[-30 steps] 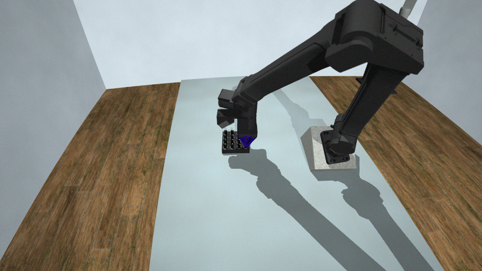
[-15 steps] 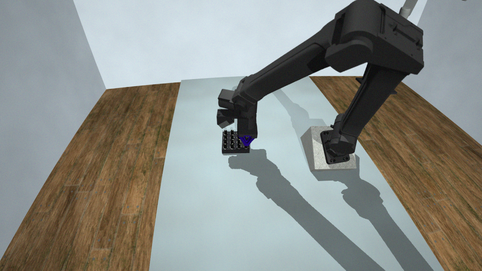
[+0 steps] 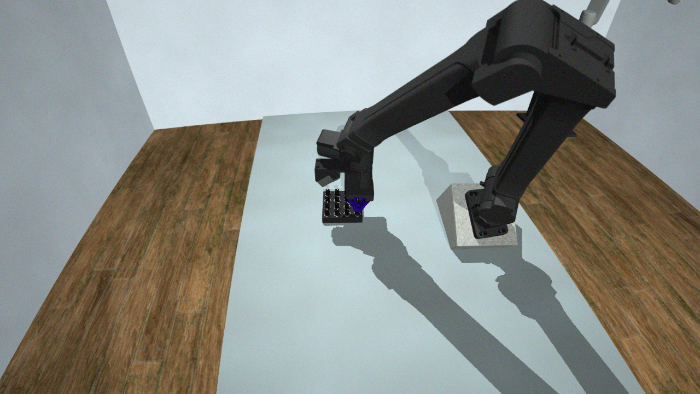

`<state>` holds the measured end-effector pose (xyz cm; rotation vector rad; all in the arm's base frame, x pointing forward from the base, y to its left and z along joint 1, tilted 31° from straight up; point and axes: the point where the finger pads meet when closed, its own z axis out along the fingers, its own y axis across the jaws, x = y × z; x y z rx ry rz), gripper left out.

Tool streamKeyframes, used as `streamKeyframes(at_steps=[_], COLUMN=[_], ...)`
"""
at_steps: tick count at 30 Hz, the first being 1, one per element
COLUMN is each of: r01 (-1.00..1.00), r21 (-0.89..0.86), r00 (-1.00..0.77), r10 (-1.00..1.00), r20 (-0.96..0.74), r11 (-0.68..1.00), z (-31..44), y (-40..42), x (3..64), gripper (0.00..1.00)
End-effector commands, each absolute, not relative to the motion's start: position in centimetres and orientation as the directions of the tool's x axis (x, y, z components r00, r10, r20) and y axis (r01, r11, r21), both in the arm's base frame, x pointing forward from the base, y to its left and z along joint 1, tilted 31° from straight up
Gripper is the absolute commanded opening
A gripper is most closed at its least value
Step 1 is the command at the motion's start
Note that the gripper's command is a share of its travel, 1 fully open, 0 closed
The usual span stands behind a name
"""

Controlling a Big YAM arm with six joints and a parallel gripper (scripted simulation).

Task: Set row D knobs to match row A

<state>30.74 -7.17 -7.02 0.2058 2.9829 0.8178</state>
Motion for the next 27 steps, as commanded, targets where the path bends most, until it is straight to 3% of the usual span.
streamKeyframes(at_steps=[1, 27], r01=[0.121, 0.037], r21=[0.515, 0.514], r00=[-0.990, -0.997], r10=[0.139, 0.067], r20=[0.003, -0.040], r11=[0.849, 0.857], z=[-7.52, -7.52], y=[-6.91, -6.90], x=[30.88, 30.88], gripper=[0.09, 0.09])
